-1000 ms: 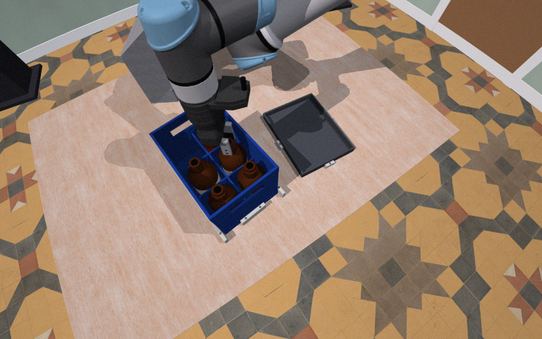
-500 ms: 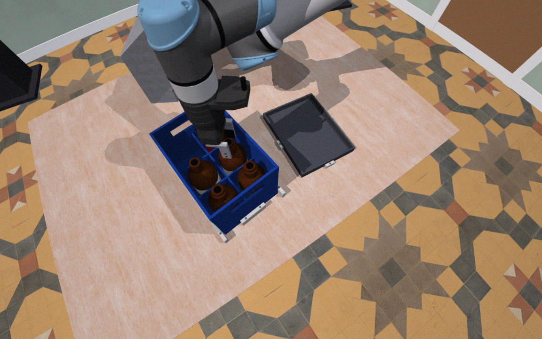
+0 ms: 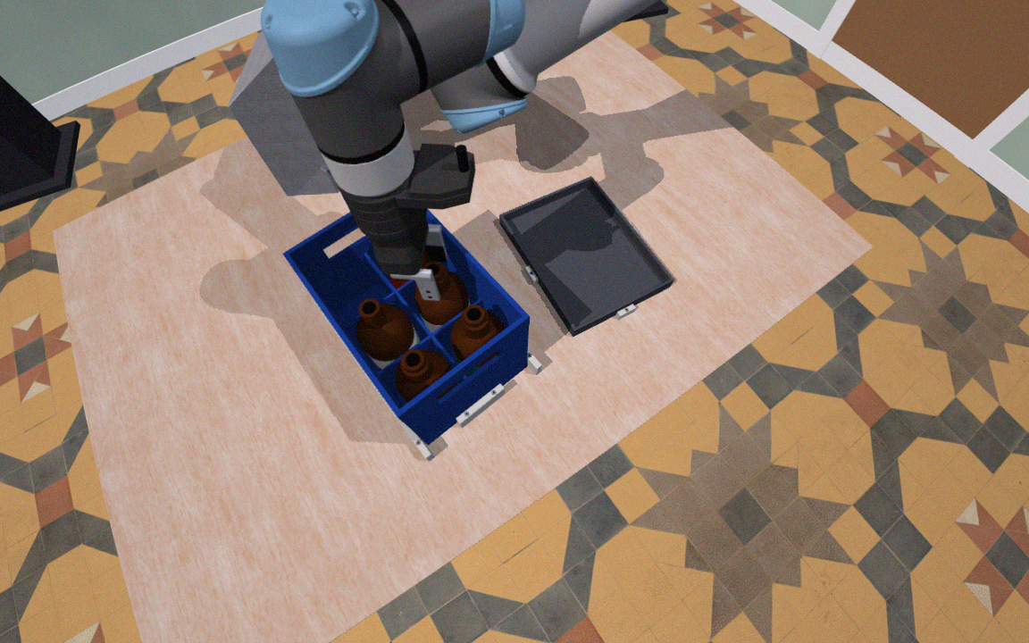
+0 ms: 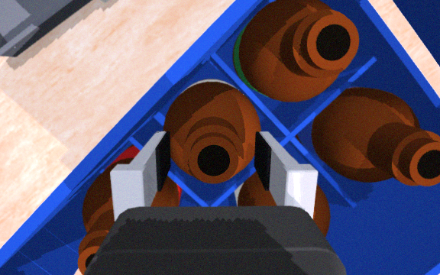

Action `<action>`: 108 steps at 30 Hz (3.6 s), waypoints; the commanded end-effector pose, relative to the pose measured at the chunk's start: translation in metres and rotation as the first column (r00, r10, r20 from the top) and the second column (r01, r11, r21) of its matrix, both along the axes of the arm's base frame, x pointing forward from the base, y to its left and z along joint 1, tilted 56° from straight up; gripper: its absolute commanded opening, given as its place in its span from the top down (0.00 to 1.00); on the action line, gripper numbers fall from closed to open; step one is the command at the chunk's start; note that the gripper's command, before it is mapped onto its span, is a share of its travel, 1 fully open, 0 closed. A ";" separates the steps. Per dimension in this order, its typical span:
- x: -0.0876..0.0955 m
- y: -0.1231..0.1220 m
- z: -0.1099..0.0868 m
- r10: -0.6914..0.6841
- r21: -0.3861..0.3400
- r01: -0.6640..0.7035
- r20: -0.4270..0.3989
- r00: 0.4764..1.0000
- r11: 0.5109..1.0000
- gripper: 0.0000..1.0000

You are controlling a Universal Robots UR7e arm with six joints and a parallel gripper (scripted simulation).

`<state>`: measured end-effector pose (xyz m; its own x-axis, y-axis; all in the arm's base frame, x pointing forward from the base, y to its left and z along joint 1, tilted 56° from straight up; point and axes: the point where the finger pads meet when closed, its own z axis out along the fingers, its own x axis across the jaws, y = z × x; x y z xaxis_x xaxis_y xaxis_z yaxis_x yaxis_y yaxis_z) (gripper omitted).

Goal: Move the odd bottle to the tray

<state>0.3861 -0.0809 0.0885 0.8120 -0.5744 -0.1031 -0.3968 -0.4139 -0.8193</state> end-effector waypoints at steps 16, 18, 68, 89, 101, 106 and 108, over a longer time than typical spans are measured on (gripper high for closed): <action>0.000 -0.001 0.001 -0.001 -0.001 0.001 0.000 1.000 1.000 0.00; -0.001 -0.002 0.001 -0.001 -0.001 0.001 0.000 1.000 1.000 0.00; -0.035 -0.059 0.047 -0.001 -0.001 0.001 0.000 1.000 1.000 1.00; -0.035 -0.059 0.047 -0.001 -0.001 0.001 0.000 1.000 1.000 1.00; -0.024 -0.070 0.046 -0.001 -0.002 0.001 -0.001 1.000 1.000 1.00; 0.020 -0.104 0.040 -0.002 -0.003 0.002 -0.001 1.000 1.000 1.00; 0.030 -0.110 0.038 -0.001 -0.003 0.001 -0.001 1.000 1.000 1.00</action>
<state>0.3907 -0.1736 0.1325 0.8103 -0.5773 -0.1003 -0.3971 -0.4151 -0.8186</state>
